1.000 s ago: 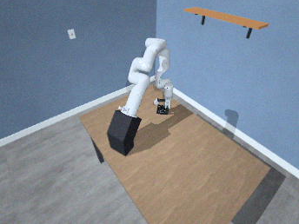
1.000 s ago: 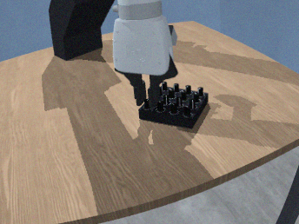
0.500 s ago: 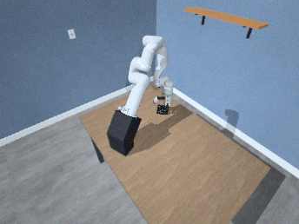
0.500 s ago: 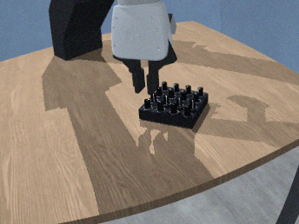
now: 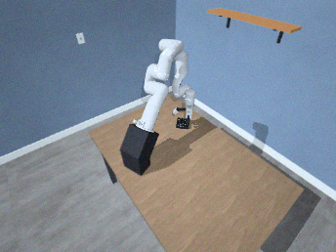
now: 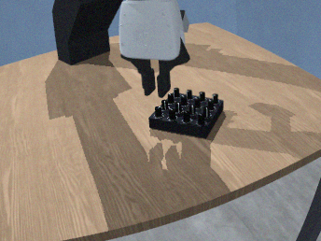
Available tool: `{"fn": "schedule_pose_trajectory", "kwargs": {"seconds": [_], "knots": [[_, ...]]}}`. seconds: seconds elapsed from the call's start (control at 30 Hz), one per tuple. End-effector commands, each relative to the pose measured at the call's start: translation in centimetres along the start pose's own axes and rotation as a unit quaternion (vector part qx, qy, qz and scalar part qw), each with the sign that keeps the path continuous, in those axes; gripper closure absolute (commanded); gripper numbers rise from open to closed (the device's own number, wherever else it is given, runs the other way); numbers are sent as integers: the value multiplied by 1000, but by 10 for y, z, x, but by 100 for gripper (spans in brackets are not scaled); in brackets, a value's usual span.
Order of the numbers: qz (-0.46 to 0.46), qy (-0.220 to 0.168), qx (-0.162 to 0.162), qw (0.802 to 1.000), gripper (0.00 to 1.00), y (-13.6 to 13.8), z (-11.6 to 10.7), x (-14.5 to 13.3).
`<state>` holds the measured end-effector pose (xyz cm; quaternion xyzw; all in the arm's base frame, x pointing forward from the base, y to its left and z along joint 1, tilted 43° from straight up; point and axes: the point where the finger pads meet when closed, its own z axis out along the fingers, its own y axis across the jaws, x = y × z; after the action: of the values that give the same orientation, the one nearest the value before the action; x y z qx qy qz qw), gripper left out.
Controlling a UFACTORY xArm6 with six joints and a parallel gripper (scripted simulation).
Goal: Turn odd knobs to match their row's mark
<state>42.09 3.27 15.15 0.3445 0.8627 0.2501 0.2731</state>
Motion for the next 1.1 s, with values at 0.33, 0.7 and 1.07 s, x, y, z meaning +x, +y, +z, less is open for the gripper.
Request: {"fn": "schedule_pose_trajectory", "kwargs": {"seconds": [0.33,0.7,1.07], "knots": [[29,0,0,1000,81,1,-1,-1],[155,0,0,988,81,1,-3,-1],[276,0,0,961,81,1,-5,-1]]}}
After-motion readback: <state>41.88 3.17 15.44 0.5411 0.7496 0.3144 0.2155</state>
